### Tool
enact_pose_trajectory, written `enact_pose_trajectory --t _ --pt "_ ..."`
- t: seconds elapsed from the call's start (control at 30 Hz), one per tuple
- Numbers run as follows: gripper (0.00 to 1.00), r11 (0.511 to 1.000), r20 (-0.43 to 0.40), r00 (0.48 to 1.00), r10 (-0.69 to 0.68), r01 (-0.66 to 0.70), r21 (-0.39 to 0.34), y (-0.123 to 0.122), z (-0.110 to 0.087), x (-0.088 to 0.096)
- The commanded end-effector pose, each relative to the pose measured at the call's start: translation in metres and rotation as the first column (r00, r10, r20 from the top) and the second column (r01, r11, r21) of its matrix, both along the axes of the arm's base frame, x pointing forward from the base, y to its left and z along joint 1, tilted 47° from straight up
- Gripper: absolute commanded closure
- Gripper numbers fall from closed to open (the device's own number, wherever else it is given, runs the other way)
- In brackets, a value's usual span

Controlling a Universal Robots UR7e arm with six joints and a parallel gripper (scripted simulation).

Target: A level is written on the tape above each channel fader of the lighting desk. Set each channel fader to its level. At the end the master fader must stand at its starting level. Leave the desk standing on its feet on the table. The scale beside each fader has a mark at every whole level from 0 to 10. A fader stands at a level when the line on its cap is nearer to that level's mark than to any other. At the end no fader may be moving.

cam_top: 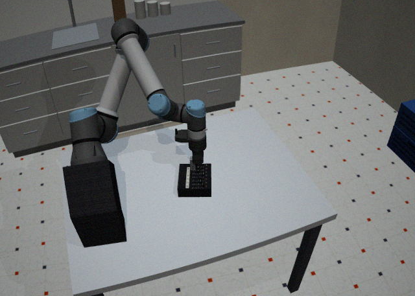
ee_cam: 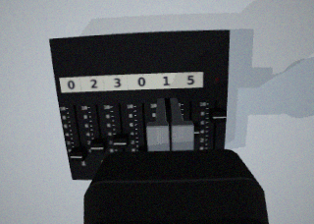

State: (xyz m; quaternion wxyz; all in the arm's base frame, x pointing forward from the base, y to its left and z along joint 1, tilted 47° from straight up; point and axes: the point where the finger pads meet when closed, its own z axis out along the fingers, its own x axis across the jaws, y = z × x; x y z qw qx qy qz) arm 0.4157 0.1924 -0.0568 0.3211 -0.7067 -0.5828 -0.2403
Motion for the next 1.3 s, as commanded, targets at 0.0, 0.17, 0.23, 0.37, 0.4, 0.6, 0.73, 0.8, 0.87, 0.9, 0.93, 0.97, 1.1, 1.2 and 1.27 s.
enact_pose_trajectory --t 0.0,0.17,0.23,0.37,0.4,0.6,0.73,0.8,0.87,0.9,0.93,0.97,1.1,1.2,1.27 --pt "1.00 1.000 0.001 1.000 -0.001 0.001 0.000 -0.0004 0.0002 0.0004" --pt "1.00 1.000 0.001 1.000 -0.001 0.001 0.000 -0.0004 0.0002 0.0004" --pt "1.00 1.000 0.001 1.000 -0.001 0.001 0.000 -0.0004 0.0002 0.0004" --pt "1.00 1.000 0.001 1.000 -0.001 0.001 0.000 -0.0004 0.0002 0.0004" --pt "1.00 1.000 0.001 1.000 -0.001 0.001 0.000 -0.0004 0.0002 0.0004" --pt "1.00 1.000 0.001 1.000 -0.001 0.001 0.000 -0.0004 0.0002 0.0004" --pt "1.00 1.000 0.001 1.000 -0.001 0.001 0.000 -0.0004 0.0002 0.0004" --pt "1.00 1.000 0.001 1.000 -0.001 0.001 0.000 -0.0004 0.0002 0.0004" --pt "1.00 1.000 0.001 1.000 -0.001 0.001 0.000 -0.0003 0.0002 0.0004" --pt "1.00 1.000 0.001 1.000 -0.001 0.001 0.000 -0.0003 0.0001 0.0004" --pt "1.00 1.000 0.001 1.000 -0.001 0.001 0.000 -0.0002 0.0000 0.0004" --pt "1.00 1.000 0.001 1.000 -0.001 0.001 0.000 0.0000 -0.0001 0.0004" --pt "1.00 1.000 0.001 1.000 -0.001 0.001 0.000 0.0011 -0.0011 0.0004" --pt "1.00 1.000 0.001 1.000 -0.001 0.001 0.000 0.0024 -0.0024 0.0003" --pt "1.00 1.000 0.001 1.000 -0.001 0.001 0.000 0.0035 -0.0034 0.0003"
